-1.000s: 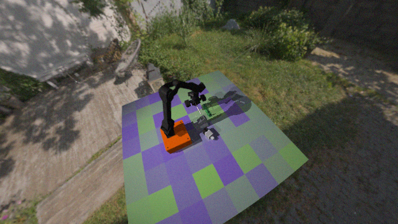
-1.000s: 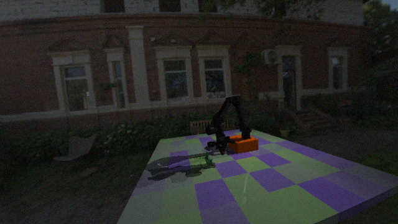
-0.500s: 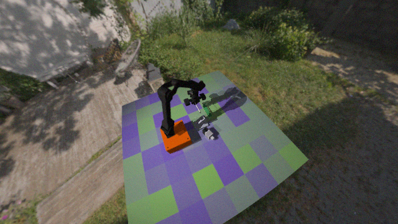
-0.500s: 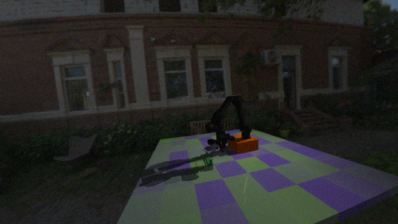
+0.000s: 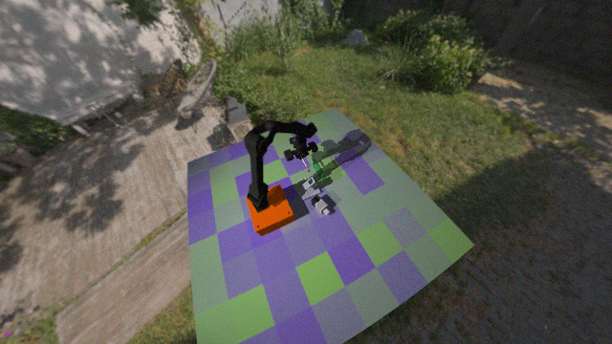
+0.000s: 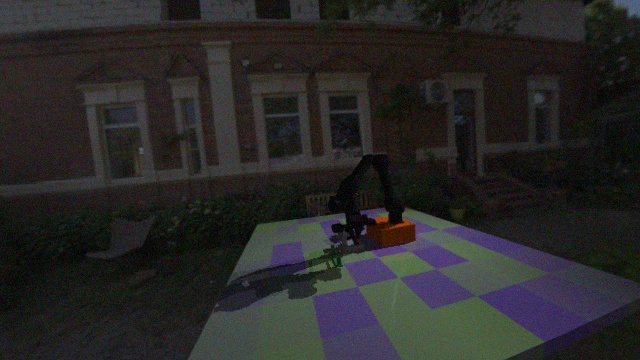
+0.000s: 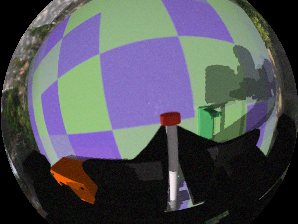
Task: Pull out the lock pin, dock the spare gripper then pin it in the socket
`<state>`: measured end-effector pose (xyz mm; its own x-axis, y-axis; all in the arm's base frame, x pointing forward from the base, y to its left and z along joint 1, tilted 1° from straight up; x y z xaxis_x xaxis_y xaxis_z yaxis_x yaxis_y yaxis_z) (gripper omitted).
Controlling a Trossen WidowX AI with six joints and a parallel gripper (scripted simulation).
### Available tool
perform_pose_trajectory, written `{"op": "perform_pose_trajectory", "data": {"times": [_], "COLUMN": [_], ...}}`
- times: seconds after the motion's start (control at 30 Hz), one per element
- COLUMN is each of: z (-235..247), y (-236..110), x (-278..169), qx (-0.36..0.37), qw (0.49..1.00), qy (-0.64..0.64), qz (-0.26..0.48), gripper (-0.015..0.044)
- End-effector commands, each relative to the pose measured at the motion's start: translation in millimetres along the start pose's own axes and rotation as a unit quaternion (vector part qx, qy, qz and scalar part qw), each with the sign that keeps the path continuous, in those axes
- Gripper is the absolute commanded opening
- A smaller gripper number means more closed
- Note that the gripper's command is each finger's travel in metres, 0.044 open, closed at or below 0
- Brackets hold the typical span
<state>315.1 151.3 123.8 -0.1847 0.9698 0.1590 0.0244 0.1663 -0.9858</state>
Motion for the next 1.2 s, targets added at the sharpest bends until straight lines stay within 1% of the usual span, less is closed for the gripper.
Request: {"op": "perform_pose_trajectory", "data": {"times": [0.0, 0.8, 1.17], "z": [-12, -81, -86], "y": [-2, -5, 4], "x": [2, 14, 13], "qx": [-0.001, -0.005, -0.005], "qw": [1.000, 1.000, 1.000], "qy": [-0.001, -0.003, -0.003], "qz": [0.000, -0.001, -0.001], "gripper": [0.0000, 0.0000, 0.0000]}}
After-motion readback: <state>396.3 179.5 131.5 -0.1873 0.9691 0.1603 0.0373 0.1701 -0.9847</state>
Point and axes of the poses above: the point midway between the two fingers, 35 mm back from their tips, its own y axis out along the fingers, its own z axis across the jaws, x = y × z, the point moved 8 cm from there along -y, back along the fingers, and after that the axes turned 15 degrees about -y, right-handed, at the moved point
